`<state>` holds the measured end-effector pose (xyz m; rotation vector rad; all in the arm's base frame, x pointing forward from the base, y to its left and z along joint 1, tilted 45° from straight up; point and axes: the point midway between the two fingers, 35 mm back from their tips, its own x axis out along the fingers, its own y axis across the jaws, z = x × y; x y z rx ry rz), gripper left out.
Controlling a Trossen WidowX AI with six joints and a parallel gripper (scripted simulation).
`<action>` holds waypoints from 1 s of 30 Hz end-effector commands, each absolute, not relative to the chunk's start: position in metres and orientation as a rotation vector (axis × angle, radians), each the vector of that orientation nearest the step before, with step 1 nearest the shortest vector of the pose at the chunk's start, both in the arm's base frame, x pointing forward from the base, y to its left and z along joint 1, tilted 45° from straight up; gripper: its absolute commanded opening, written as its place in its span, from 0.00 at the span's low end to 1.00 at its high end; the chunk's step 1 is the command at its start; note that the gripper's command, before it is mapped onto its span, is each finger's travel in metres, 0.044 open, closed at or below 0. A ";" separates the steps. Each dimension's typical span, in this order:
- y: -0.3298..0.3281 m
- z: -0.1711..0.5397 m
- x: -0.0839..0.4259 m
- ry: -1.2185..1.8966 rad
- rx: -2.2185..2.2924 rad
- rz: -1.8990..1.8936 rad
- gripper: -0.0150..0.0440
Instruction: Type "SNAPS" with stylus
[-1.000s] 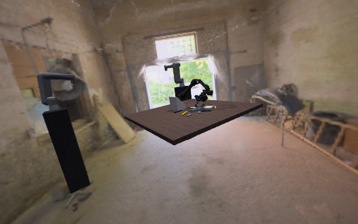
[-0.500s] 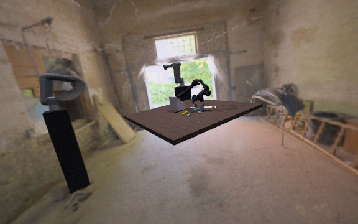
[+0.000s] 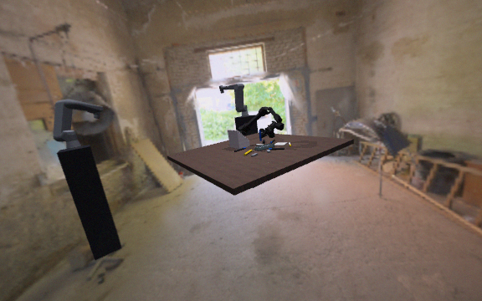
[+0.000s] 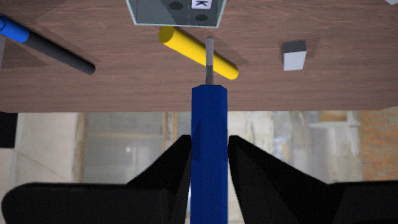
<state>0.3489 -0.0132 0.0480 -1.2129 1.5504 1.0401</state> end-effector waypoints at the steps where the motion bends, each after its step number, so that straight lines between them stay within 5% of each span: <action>1: -0.009 0.044 0.349 1.551 -1.208 1.043 0.25; 11: 0.004 0.031 0.349 1.551 -1.207 1.044 0.25; 14: 0.006 0.030 0.349 1.550 -1.207 1.044 0.39; 30: 0.012 0.025 0.350 1.550 -1.207 1.044 0.39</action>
